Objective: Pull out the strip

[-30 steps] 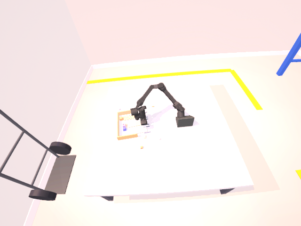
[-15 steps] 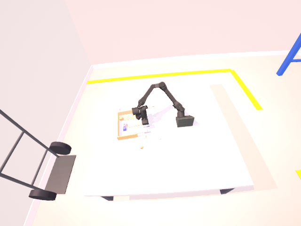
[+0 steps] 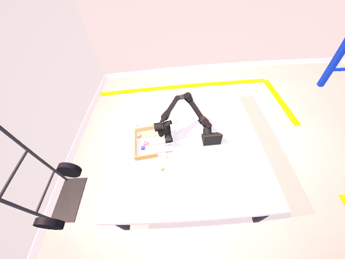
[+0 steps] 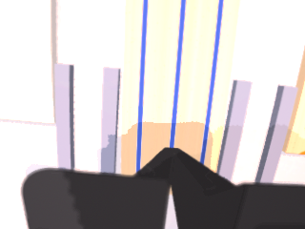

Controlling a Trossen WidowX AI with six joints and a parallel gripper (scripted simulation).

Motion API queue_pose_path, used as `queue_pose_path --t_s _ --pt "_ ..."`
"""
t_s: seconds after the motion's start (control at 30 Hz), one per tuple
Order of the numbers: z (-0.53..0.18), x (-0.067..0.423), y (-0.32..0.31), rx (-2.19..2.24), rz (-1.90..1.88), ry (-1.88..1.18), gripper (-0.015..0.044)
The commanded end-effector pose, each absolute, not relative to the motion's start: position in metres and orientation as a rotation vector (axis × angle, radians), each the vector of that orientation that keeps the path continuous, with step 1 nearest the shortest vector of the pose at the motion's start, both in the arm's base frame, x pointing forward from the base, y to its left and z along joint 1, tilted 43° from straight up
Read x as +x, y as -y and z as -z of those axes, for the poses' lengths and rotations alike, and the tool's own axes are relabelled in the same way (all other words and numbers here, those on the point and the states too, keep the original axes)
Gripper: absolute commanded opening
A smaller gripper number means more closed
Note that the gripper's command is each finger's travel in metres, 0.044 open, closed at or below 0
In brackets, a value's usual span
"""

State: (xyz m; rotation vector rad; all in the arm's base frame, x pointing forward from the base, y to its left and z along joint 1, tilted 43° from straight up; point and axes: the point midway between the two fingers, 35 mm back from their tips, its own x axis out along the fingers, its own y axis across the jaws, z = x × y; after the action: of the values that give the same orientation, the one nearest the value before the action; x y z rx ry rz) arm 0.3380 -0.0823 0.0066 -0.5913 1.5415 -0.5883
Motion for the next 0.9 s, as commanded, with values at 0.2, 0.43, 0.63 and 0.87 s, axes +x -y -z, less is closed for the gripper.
queue_pose_path --t_s 0.2,0.43,0.63,0.87 --pt "-0.002 0.314 0.084 -0.595 0.591 -1.566 0.0000" --pt "-0.002 0.304 0.084 -0.595 0.591 -1.566 0.0000" --pt "-0.003 0.296 0.083 -0.596 0.591 -1.567 0.0000" --pt "-0.003 0.285 0.083 -0.596 0.591 -1.567 0.0000"
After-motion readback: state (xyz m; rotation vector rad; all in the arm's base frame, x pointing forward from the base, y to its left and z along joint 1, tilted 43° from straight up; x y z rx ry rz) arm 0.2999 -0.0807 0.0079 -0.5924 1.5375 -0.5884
